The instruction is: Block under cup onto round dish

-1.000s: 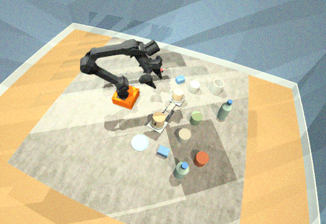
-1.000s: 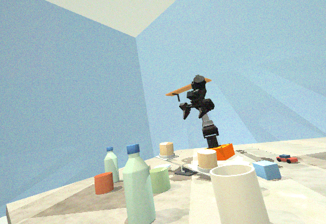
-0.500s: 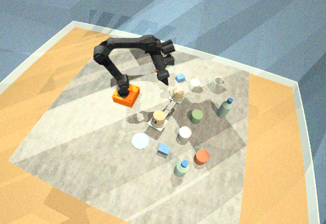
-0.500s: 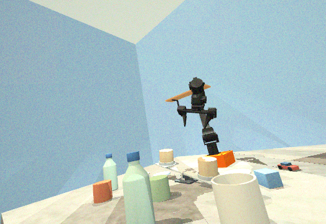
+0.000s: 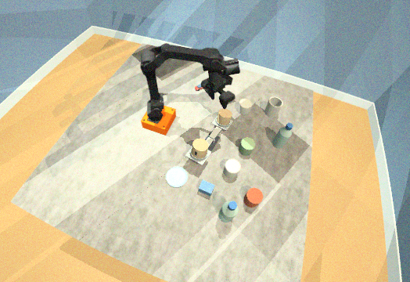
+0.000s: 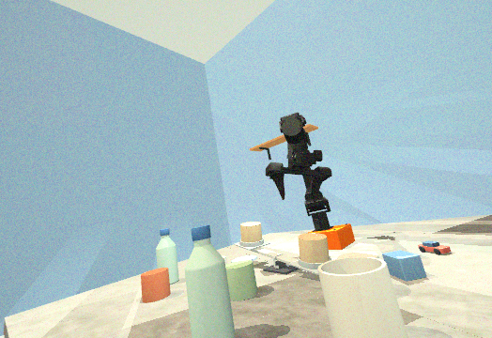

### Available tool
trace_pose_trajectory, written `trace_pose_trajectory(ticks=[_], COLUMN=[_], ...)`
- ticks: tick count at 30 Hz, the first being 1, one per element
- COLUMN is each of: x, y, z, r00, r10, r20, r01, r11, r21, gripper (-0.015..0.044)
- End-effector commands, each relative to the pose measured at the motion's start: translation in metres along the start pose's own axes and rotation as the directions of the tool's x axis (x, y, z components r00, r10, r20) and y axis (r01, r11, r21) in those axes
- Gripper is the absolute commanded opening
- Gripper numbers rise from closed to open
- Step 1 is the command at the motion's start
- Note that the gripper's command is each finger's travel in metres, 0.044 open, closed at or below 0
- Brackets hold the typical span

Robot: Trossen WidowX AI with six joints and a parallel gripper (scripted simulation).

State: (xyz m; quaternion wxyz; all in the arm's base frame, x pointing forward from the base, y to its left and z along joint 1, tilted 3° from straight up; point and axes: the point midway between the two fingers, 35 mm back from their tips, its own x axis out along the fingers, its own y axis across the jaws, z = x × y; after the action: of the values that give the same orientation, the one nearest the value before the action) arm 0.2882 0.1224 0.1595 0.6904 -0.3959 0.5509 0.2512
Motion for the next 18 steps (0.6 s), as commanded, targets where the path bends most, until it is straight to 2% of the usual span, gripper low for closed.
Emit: trace_pose_trajectory(ticks=[1,12,18], x=[0.014,0.062,0.065], y=[-0.001,-0.004,-0.004], z=[0.012,0.041,0.042], r00=[0.998,0.972,0.970], r10=[0.060,0.217,0.226], r20=[-0.025,-0.088,-0.091], r01=[-0.062,-0.234,-0.244], r11=[0.991,0.884,0.874], r21=[-0.117,-0.405,-0.420], gripper=[0.0440,0.0440,0.0440])
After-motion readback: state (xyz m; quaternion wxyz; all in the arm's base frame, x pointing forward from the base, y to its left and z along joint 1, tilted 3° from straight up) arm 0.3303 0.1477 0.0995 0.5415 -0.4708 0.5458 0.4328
